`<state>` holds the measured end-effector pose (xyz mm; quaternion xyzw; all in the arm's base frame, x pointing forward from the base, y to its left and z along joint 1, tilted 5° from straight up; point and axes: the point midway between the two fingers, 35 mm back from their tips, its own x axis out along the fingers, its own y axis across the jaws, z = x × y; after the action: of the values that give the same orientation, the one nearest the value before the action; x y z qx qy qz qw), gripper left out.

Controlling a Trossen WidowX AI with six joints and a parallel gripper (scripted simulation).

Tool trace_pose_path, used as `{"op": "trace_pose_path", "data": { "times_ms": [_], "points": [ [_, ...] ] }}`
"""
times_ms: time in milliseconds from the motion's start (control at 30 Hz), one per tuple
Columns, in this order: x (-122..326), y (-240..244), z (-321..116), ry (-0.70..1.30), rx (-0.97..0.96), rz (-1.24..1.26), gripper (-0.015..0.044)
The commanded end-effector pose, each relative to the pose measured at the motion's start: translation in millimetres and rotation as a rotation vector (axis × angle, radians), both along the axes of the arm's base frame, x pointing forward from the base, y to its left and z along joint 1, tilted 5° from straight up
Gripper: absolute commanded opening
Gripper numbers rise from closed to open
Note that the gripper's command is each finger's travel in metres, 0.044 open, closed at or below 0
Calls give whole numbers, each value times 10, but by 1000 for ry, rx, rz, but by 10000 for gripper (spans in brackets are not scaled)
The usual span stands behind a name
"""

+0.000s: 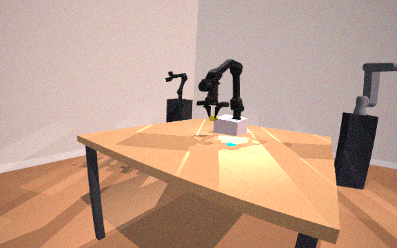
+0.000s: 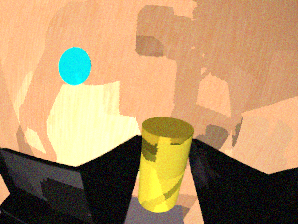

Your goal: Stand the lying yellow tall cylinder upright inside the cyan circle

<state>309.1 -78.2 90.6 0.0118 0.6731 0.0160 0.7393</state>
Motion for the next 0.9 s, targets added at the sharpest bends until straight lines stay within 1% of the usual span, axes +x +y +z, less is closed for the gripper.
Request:
{"op": "trace_pose_path", "data": {
  "times_ms": [0, 867],
  "points": [
    [65, 104, 32, -6, -14, 90, 105],
    [304, 783, 137, -31, -66, 585, 105]
  ]
}}
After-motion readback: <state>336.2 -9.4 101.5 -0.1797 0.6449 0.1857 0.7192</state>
